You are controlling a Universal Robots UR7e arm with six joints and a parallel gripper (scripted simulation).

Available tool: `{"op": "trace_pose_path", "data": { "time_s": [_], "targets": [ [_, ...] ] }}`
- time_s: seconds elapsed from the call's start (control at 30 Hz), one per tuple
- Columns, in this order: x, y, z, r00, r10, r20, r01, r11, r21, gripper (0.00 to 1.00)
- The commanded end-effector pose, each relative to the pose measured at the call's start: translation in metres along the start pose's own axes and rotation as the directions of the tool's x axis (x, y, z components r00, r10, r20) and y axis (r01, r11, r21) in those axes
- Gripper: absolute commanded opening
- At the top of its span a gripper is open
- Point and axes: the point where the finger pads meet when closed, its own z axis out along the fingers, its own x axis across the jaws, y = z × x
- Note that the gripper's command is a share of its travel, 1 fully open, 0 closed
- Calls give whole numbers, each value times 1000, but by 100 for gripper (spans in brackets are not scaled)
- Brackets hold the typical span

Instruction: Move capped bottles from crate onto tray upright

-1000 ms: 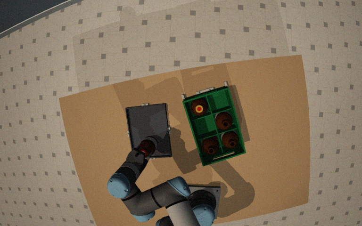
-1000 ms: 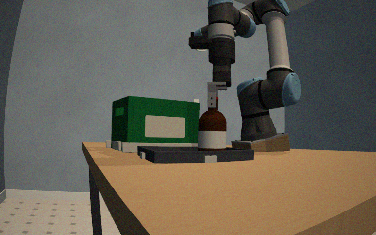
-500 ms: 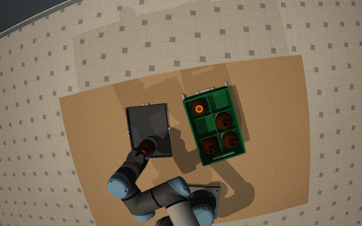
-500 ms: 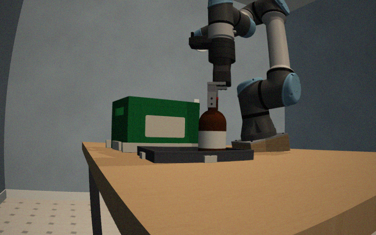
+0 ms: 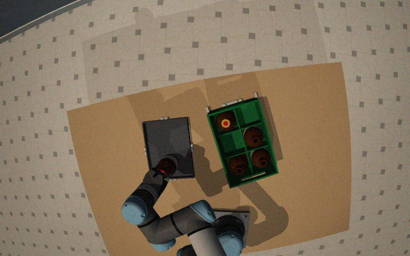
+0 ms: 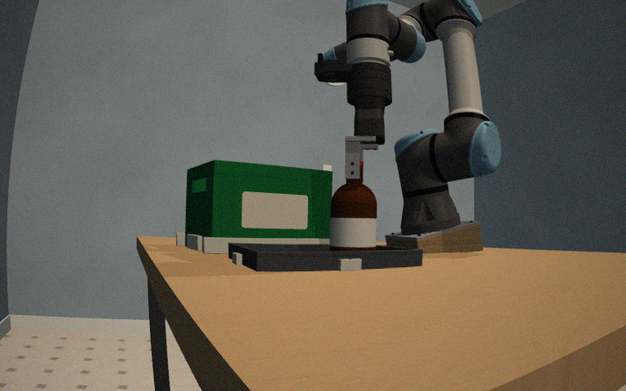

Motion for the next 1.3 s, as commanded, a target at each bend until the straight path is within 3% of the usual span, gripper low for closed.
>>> {"op": "trace_pose_path", "data": {
  "time_s": [0.0,0.2,0.7,0.8,1.27],
  "targets": [
    [0,0,0,1000,0,1,0,1000,1,100],
    [0,0,0,1000,0,1,0,1000,1,100],
    [0,0,-50,1000,0,1,0,1000,1,100],
    [0,0,-46,1000,0,2,0,1000,1,100],
    [0,0,-60,1000,0,1,0,1000,0,100]
  ]
}}
